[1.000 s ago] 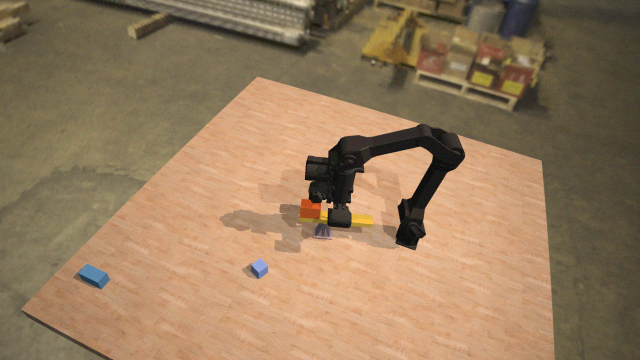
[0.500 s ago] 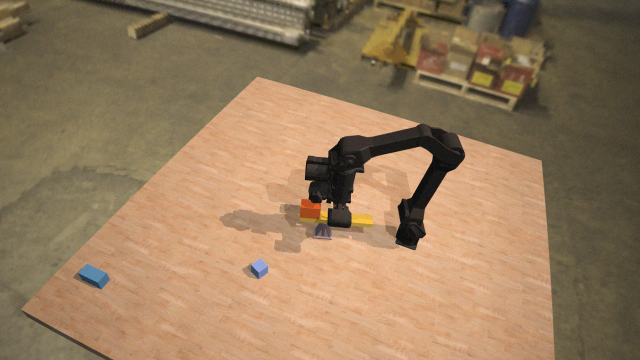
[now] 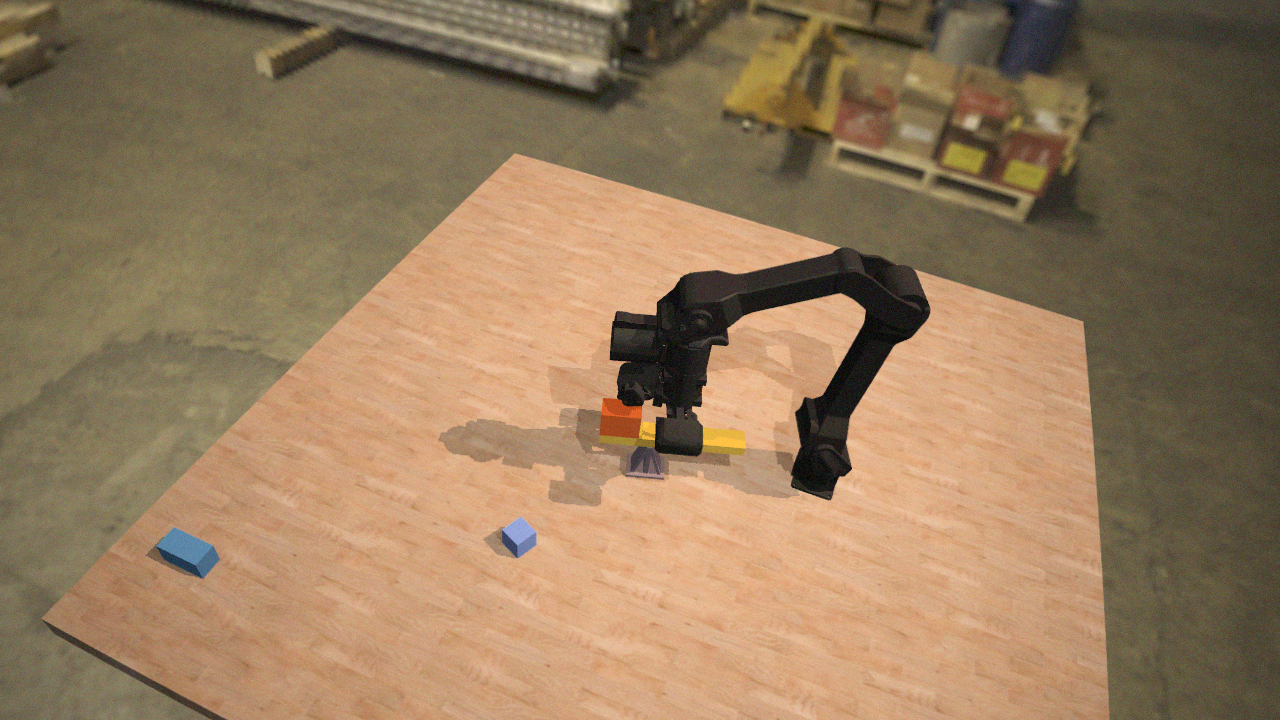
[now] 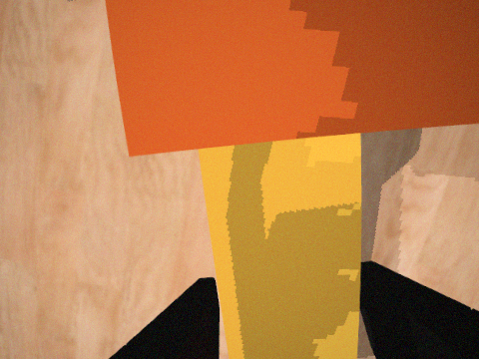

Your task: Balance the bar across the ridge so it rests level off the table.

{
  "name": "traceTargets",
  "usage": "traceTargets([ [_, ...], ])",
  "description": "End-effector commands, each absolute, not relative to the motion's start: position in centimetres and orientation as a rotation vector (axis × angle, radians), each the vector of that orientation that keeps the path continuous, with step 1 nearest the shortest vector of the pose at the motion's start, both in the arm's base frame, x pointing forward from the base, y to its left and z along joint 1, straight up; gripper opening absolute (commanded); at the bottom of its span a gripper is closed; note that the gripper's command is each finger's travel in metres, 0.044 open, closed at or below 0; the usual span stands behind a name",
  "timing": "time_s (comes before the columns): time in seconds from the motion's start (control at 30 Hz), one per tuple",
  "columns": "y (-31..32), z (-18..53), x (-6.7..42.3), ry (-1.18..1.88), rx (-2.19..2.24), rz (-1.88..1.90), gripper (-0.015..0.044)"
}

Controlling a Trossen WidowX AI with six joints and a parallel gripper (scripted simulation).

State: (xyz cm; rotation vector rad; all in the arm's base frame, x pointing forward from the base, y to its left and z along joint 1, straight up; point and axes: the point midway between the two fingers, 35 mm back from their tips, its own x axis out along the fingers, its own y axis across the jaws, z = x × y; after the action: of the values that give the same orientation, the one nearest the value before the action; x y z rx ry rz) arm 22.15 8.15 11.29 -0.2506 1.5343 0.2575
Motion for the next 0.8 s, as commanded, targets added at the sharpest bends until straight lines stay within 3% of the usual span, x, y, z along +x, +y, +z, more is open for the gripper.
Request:
traceTargets([
  [0.0,8.2,11.3,22.1,1.534,-0.251,0.257,0.0185],
  [0.27,8.2,11.3,22.1,1.534,-0.251,0.257,0.0185],
  [0.6,8.2,11.3,22.1,1.534,-0.251,0.257,0.044],
  [0.77,8.2,12.9,22.4,1.534,-0.251,0.258,0.044],
])
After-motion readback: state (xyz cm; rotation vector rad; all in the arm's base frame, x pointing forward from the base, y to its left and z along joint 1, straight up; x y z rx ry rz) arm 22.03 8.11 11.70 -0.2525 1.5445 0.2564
